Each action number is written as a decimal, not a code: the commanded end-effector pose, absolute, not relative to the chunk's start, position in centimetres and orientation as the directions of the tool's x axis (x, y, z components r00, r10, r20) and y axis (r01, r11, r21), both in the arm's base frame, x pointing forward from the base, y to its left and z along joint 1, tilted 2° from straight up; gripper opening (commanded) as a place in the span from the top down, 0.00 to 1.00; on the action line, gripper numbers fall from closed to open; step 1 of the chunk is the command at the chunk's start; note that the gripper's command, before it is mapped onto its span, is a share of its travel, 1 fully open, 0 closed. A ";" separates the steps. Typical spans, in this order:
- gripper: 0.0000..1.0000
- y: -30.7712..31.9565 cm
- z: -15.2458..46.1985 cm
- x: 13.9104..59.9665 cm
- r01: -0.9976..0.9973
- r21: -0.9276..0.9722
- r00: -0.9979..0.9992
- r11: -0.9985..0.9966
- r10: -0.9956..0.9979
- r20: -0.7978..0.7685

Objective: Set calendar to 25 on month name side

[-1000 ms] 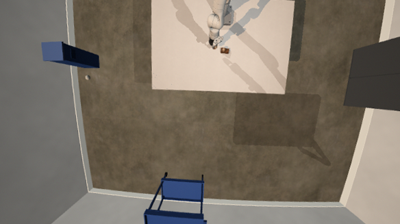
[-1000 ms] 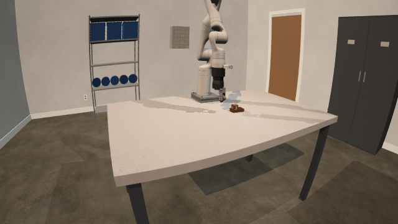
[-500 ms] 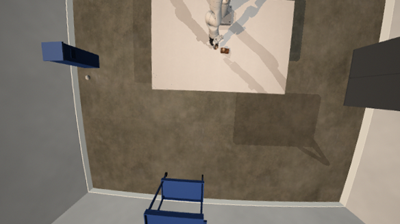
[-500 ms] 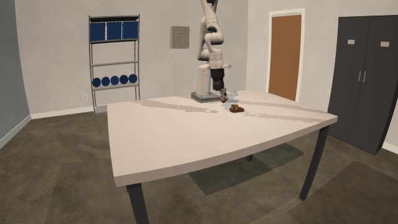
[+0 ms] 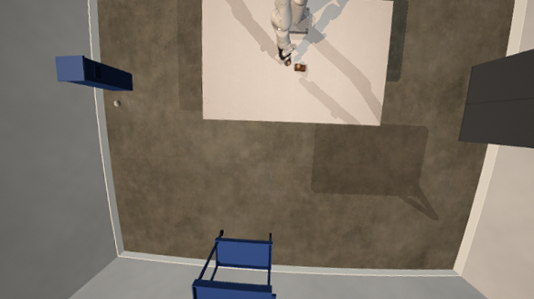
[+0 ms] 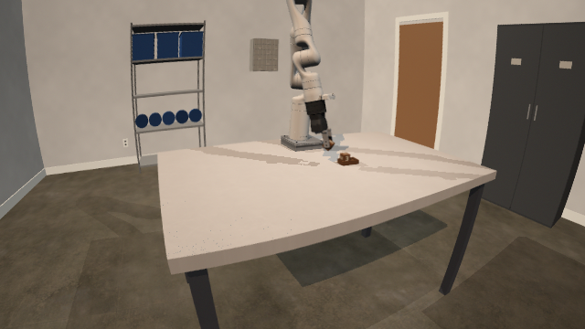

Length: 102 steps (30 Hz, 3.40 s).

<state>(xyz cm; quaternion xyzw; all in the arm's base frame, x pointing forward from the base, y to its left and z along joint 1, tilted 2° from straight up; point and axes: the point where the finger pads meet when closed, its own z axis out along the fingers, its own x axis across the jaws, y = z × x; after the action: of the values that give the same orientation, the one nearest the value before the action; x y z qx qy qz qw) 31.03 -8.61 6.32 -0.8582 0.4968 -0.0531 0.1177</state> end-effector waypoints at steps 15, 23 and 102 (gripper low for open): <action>0.40 -9.9 6.5 30.5 -0.848 -0.293 0.466 -0.442 -0.884 -0.015; 0.40 -9.9 6.5 30.5 -0.848 -0.294 0.466 -0.442 -0.884 -0.016; 0.40 -10.0 6.0 30.0 -0.635 -0.703 0.471 -0.320 -0.882 -0.025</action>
<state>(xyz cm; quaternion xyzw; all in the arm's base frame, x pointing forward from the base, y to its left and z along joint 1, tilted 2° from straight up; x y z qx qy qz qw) 30.13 -9.87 6.08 -0.8102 0.4636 -0.1803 0.3100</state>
